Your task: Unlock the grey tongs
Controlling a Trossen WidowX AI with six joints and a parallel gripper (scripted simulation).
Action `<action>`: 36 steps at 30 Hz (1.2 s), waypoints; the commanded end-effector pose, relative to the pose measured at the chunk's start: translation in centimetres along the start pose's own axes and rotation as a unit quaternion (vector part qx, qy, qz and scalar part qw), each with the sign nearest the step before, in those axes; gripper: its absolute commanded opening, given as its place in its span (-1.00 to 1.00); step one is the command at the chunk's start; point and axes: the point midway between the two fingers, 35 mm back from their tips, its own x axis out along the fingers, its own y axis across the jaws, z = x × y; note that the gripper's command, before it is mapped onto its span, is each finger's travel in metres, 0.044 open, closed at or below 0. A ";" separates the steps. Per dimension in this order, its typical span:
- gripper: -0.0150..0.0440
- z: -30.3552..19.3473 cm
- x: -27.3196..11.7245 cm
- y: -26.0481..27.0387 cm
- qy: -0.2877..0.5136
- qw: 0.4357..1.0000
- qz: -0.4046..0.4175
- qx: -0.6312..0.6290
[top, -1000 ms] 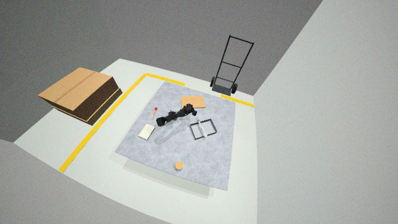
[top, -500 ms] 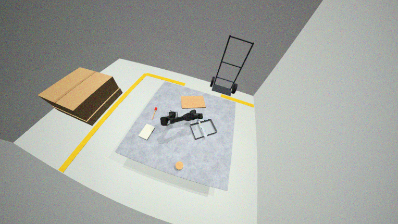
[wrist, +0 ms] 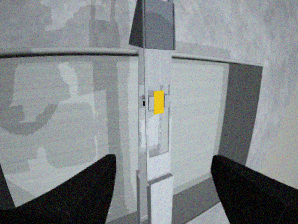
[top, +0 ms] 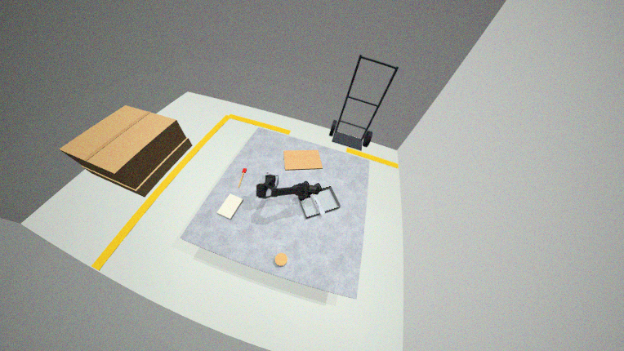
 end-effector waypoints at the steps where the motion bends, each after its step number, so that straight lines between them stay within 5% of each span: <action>1: 0.39 -0.3 0.1 0.0 0.003 1.000 0.005 -0.012; 36: 0.39 -0.2 4.9 -0.1 0.003 1.000 0.005 -0.012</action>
